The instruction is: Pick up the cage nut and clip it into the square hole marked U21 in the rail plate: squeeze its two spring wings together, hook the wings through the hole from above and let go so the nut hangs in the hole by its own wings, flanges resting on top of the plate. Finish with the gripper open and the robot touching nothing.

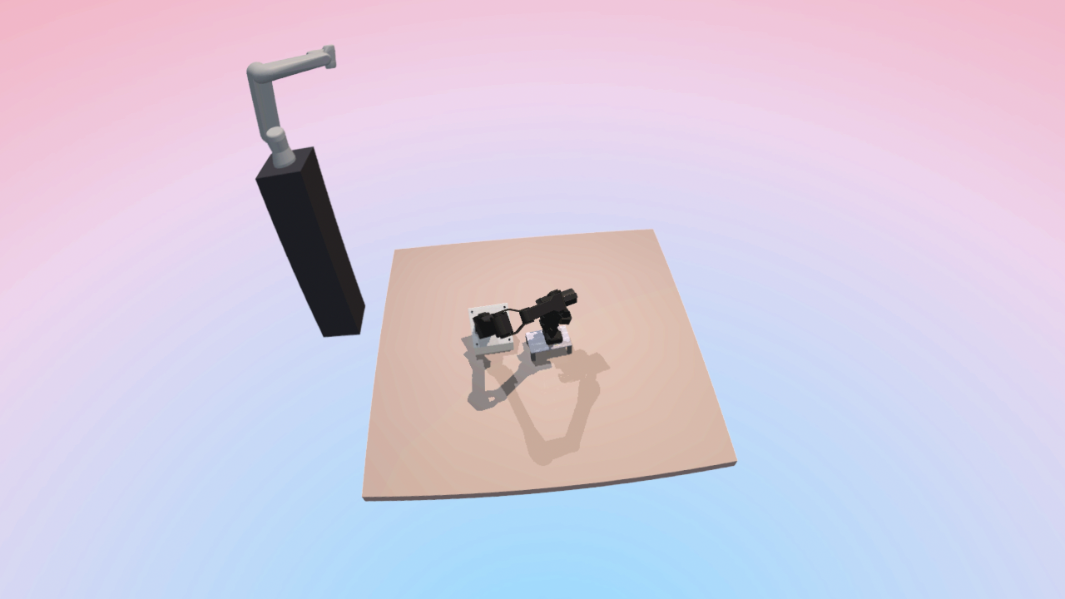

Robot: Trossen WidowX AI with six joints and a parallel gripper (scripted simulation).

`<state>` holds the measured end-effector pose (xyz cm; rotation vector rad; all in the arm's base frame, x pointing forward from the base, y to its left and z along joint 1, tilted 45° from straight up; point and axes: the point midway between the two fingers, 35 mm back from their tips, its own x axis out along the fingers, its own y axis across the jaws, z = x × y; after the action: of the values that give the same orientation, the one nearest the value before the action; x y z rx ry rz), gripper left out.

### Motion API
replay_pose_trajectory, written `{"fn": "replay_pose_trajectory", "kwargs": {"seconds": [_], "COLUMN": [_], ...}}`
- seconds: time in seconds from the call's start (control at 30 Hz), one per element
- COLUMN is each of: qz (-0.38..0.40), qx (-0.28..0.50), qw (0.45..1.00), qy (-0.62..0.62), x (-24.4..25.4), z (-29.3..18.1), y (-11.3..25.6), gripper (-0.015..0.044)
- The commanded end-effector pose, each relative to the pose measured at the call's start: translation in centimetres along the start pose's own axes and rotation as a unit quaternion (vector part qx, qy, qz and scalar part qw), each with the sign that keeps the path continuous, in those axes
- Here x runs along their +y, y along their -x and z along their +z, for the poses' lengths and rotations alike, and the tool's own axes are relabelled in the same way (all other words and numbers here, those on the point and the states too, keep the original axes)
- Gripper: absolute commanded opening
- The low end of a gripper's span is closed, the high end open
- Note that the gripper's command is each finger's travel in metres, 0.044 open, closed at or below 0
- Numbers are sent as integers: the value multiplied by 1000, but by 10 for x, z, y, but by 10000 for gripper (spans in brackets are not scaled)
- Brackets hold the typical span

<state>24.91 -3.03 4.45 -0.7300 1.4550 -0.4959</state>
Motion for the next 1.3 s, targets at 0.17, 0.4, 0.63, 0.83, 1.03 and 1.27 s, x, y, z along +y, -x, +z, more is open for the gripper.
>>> {"fn": "replay_pose_trajectory", "kwargs": {"seconds": [0.17, 0.4, 0.63, 0.83, 1.03, 1.27], "qz": [-2, 0, 0, 0, -1, -1], "qx": [1, 0, 0, 0, -9, -9], "qw": [1000, 1000, 1000, 1000, 1000, 1000], "qy": [-1, 1, 1, 1, 0, -1], "x": [0, 0, 0, 0, 1, 1], "z": [-1, 0, 0, 0, -1, -2], "y": [-1, 0, 0, 0, 47, 50], "gripper": [24, 129, 313, 440, 440, 440]}}
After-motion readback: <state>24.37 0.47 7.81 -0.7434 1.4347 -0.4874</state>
